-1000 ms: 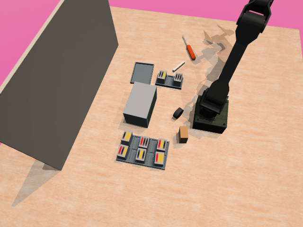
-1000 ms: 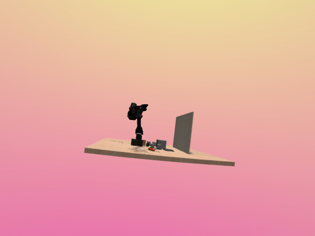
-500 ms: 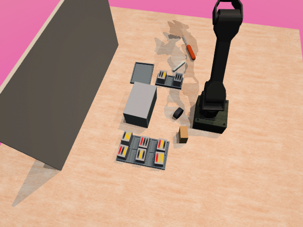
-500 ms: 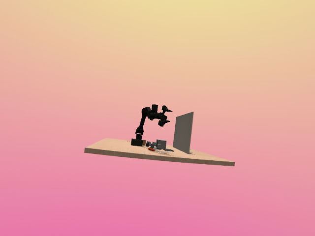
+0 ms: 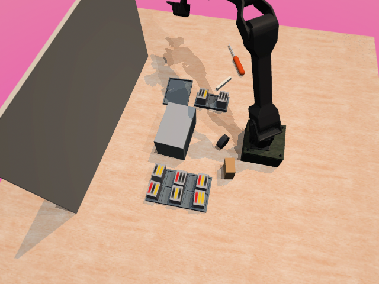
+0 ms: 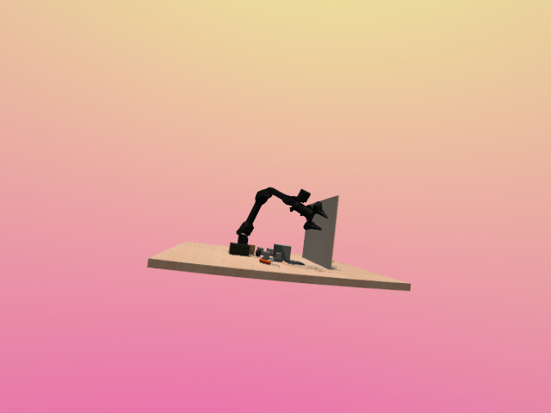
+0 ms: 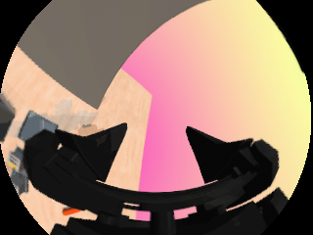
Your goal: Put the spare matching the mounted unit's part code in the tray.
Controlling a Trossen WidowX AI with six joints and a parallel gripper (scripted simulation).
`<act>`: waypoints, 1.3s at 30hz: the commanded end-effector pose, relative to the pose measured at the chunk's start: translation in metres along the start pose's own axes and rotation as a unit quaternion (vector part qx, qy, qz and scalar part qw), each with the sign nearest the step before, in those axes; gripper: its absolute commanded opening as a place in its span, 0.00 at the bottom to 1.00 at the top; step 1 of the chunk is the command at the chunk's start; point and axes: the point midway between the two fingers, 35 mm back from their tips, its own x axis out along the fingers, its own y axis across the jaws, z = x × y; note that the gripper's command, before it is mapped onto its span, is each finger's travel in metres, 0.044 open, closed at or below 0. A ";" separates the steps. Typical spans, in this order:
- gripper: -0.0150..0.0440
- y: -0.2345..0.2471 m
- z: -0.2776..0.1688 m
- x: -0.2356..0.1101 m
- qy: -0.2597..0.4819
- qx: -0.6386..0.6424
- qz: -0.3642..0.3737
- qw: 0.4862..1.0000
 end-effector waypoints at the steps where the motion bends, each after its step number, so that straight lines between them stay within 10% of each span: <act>1: 1.00 0.051 0.052 0.008 0.015 0.080 0.084 0.993; 14: 1.00 0.224 0.182 -0.048 0.180 0.228 0.306 0.906; 26: 1.00 0.324 0.232 -0.170 0.398 0.231 0.346 0.818; 39: 1.00 0.356 0.213 -0.151 0.399 0.231 0.346 0.817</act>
